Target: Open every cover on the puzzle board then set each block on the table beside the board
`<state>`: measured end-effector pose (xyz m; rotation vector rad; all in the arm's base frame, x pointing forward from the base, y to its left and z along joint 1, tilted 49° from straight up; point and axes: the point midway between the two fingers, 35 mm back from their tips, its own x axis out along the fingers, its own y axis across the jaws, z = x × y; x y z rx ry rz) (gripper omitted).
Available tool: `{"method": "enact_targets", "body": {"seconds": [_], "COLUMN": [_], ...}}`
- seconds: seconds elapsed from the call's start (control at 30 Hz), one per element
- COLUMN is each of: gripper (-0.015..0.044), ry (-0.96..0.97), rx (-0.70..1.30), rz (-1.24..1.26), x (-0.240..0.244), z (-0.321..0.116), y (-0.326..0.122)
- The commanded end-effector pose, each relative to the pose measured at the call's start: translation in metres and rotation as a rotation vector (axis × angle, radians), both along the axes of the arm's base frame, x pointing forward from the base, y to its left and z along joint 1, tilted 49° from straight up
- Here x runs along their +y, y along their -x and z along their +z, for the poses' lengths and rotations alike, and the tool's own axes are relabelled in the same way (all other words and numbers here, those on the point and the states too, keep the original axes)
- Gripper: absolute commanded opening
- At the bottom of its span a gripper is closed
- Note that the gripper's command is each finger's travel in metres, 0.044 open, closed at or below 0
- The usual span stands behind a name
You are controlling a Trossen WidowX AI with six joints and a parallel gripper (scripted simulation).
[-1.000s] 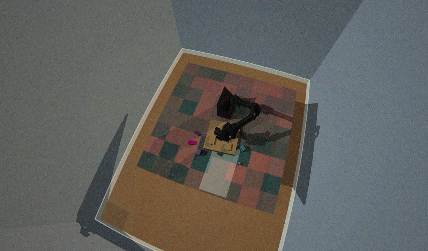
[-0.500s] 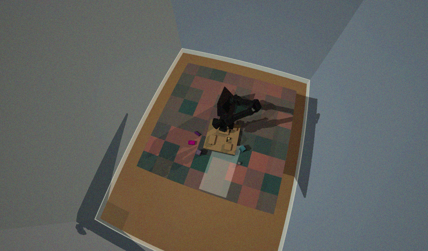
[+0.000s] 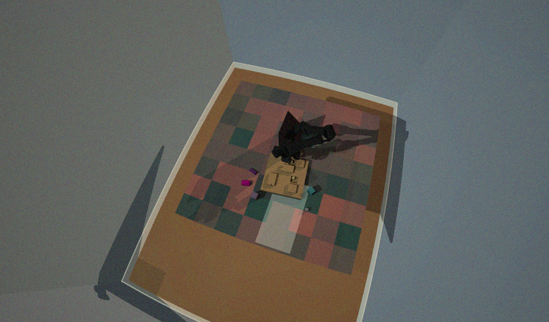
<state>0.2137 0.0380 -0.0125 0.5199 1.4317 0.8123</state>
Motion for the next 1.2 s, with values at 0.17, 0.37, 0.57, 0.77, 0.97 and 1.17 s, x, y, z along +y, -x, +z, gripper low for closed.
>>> {"method": "enact_targets", "body": {"seconds": [0.17,0.37,0.57,0.77,0.97,1.17], "gripper": [0.0000,0.0000,0.0000,0.0000,0.0000,0.0000], "ry": [0.004,0.004,0.004,0.006,0.007,0.008], "rx": [-0.006,-0.006,-0.006,-0.006,-0.006,-0.006], "rz": [0.004,0.004,0.004,0.003,0.003,0.003], "x": [0.000,0.000,0.000,0.003,0.007,0.011], "z": [0.000,0.000,0.000,-0.003,-0.008,-0.012], "y": [0.002,0.002,0.002,0.001,0.001,0.001]}}
